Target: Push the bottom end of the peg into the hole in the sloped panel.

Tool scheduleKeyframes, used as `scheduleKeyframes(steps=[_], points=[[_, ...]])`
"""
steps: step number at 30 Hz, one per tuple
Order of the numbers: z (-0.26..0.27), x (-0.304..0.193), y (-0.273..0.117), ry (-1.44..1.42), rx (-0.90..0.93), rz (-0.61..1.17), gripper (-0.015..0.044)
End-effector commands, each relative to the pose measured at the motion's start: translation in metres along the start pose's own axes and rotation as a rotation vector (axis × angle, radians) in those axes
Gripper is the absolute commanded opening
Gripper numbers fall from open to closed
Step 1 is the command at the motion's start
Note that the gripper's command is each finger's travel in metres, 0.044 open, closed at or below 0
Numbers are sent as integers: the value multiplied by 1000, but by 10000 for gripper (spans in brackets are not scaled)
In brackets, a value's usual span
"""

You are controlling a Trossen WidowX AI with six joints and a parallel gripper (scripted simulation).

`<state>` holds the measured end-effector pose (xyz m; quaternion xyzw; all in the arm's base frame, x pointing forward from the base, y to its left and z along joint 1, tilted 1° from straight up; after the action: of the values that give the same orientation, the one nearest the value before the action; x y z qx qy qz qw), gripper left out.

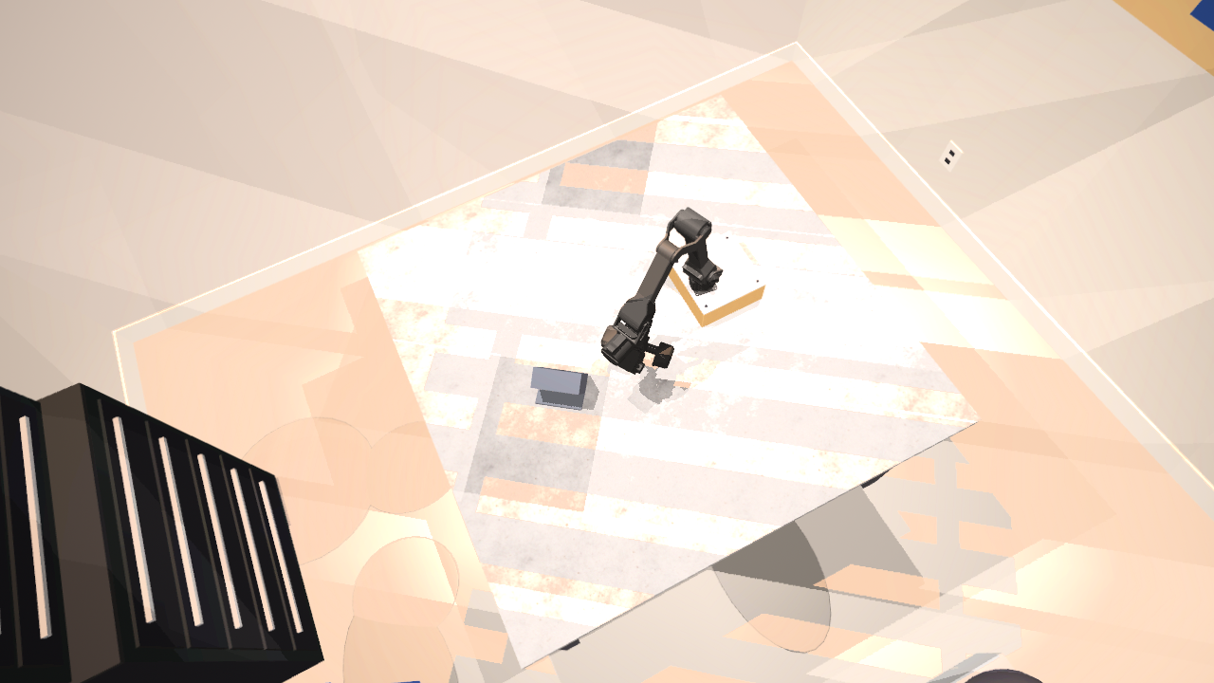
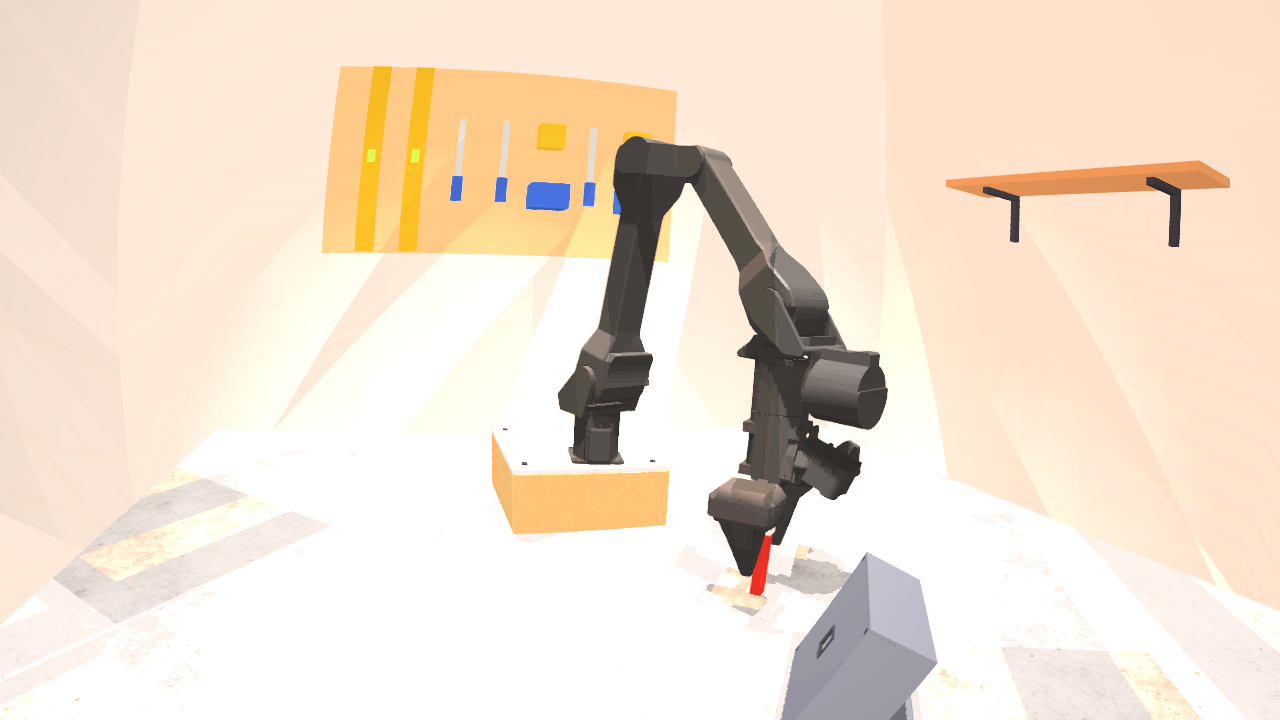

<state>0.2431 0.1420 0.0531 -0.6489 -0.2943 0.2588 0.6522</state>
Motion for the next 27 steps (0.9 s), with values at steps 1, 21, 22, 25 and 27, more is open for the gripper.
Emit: scheduleKeyframes(steps=[1,21,22,25,27], points=[[0,0,0,0,0,-1,387],[0,0,0,0,0,-1,0],[0,0,-1,0,0,-1,0],[0,1,-8,-1,0,-1,0],[-1,2,-17,-1,1,0,0]])
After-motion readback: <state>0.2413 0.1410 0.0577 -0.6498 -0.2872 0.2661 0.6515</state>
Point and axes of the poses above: the point midway between the two fingers, 35 mm back from their tips, its own y axis out along the fingers, its own z axis across the jaws, x = y × z, the point moved 5 cm from there along -y, back along the fingers, and after that the axes turned 4 degrees about y, right-handed, at the moved point
